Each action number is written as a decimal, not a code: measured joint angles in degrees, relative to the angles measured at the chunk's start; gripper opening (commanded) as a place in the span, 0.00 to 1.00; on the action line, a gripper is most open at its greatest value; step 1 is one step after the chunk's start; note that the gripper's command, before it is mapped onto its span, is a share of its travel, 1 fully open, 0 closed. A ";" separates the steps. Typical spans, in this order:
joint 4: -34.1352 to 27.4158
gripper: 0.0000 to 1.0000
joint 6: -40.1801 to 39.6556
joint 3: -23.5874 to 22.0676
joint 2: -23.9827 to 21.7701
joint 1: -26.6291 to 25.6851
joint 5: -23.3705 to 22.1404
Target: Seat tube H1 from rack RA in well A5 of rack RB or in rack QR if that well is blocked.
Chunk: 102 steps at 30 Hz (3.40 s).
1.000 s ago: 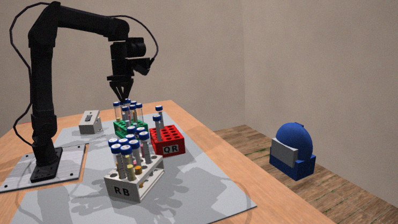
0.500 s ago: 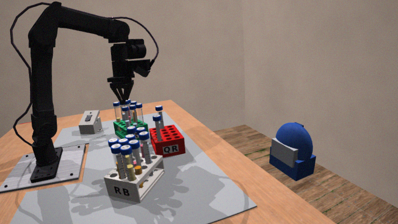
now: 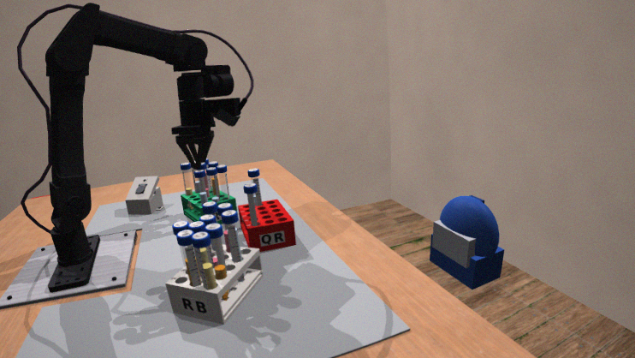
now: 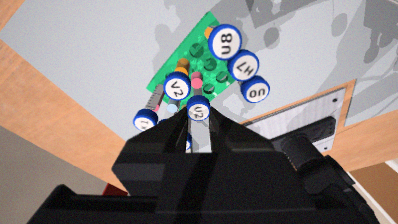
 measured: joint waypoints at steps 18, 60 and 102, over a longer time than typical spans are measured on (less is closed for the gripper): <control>0.70 0.00 0.00 -0.55 0.20 0.00 0.02; -0.52 0.30 0.00 2.64 -0.13 0.02 -0.13; -10.64 0.30 -0.39 7.23 -5.07 -22.32 0.07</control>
